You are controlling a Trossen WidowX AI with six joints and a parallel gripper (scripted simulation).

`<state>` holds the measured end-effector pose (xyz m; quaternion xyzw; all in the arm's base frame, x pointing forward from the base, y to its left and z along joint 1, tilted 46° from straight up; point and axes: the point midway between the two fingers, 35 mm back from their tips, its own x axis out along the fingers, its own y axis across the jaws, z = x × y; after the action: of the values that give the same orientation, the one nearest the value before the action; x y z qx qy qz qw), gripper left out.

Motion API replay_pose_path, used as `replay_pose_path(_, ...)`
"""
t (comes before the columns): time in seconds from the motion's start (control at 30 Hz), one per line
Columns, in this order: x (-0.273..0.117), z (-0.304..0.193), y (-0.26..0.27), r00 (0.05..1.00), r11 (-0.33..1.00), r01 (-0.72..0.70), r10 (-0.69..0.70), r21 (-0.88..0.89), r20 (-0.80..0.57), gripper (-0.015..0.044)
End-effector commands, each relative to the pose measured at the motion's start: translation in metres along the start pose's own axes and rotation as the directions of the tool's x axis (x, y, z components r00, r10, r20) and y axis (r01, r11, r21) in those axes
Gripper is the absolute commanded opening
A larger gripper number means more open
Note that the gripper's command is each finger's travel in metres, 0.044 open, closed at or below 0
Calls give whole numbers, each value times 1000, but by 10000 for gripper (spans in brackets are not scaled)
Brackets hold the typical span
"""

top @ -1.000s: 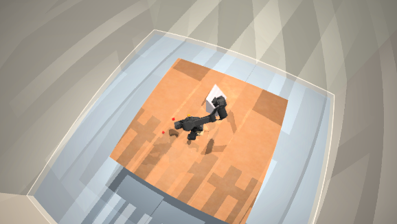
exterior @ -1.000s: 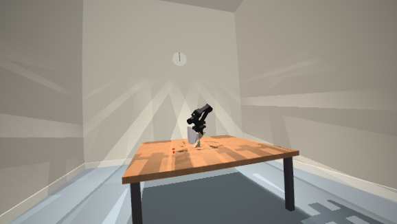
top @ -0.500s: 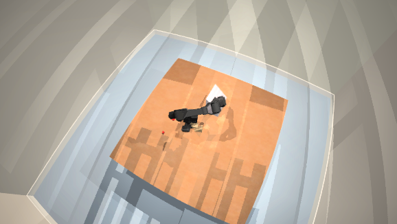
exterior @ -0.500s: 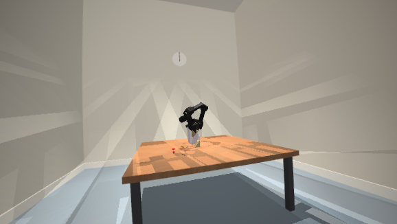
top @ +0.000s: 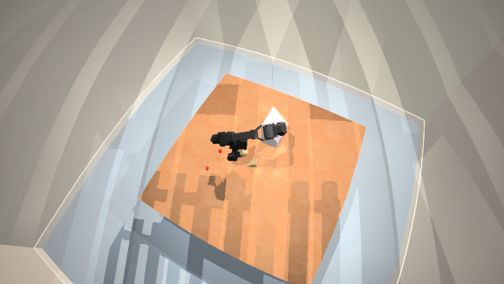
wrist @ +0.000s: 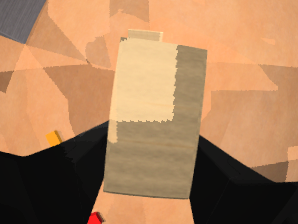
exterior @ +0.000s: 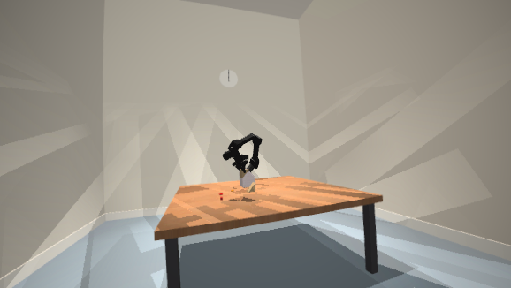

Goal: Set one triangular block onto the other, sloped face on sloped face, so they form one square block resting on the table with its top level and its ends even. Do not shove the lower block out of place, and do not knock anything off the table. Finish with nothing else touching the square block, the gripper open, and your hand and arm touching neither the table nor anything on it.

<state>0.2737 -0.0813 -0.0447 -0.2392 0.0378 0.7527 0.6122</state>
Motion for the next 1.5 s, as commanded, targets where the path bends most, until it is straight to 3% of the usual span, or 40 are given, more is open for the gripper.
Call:
replay_pose_path(0.0,19,0,0,1000,1000,-13,13,0,18,0)
replay_pose_path(0.73,102,4,8,998,999,-39,40,-23,40,0)
replay_pose_path(1.47,103,5,8,998,999,-35,37,-28,47,0)
